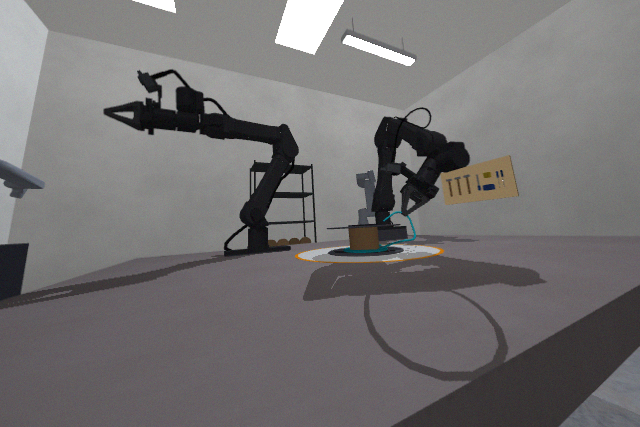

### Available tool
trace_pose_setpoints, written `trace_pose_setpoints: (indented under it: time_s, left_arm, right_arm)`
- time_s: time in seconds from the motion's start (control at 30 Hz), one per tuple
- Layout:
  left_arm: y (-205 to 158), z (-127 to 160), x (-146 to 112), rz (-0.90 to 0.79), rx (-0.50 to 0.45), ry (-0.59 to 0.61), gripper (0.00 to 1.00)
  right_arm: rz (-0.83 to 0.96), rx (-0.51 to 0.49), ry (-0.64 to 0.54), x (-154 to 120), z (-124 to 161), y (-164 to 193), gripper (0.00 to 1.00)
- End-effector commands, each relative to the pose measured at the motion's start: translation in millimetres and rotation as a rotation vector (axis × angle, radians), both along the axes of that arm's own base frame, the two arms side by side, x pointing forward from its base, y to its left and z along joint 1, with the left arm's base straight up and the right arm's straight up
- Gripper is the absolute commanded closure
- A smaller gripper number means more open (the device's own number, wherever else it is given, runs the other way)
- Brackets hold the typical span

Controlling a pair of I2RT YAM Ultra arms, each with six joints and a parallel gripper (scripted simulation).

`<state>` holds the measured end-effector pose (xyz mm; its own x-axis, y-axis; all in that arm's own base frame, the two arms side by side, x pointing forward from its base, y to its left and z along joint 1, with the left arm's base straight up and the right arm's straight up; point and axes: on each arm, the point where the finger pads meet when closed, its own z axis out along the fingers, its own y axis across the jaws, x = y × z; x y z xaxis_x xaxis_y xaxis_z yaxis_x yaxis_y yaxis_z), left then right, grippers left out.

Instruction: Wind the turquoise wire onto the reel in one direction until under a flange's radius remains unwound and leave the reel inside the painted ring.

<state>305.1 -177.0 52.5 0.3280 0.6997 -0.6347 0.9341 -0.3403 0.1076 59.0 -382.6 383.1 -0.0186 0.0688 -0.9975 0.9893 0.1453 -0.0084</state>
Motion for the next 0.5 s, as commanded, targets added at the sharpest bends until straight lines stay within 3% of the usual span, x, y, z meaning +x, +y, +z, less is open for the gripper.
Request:
trace_pose_setpoints:
  time_s: [0.0,0.23,0.47]
  left_arm:
    - [-3.9,5.3,-2.2,-0.001,-0.036,-0.004,1.00]
    - [-4.1,4.3,-1.8,0.002,-0.055,0.003,1.00]
    - [-2.1,-6.4,-1.2,0.012,-0.132,0.034,1.00]
  right_arm:
    - [0.005,-0.069,-0.019,-0.8,24.1,5.5,1.00]
    - [0.005,-0.069,-0.019,-0.8,24.1,5.5,1.00]
    - [0.005,-0.069,-0.019,-0.8,24.1,5.5,1.00]
